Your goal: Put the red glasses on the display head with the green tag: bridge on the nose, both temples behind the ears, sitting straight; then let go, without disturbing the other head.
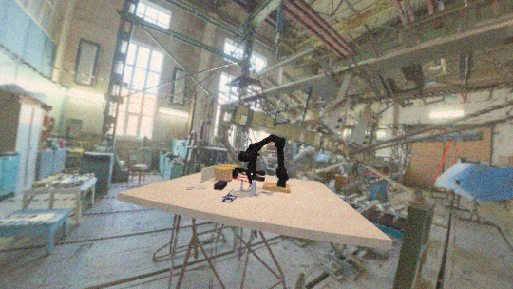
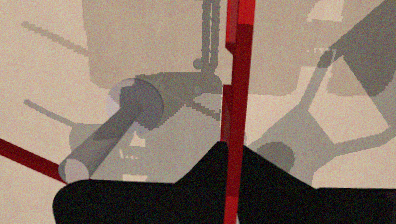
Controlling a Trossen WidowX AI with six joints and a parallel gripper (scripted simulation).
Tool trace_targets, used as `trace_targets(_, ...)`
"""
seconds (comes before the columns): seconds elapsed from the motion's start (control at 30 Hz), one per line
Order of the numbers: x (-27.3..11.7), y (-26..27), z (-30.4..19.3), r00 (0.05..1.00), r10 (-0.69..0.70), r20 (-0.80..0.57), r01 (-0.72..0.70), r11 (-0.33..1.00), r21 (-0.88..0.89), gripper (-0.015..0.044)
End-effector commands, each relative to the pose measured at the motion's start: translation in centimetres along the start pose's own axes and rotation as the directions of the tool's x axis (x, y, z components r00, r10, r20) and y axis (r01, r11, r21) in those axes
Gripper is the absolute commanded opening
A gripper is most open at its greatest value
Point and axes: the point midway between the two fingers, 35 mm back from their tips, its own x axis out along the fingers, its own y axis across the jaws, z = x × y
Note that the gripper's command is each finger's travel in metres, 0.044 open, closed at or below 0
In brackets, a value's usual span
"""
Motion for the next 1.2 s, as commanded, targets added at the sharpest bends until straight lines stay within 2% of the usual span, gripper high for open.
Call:
trace_targets(0.0,-0.1,-0.2,0.3,1.0,0.0,-0.002,0.0,1.0,-0.003,0.0)
trace_targets(1.17,-0.1,-1.0,2.4,1.0,0.0,-0.001,0.0,1.0,-0.003,0.0)
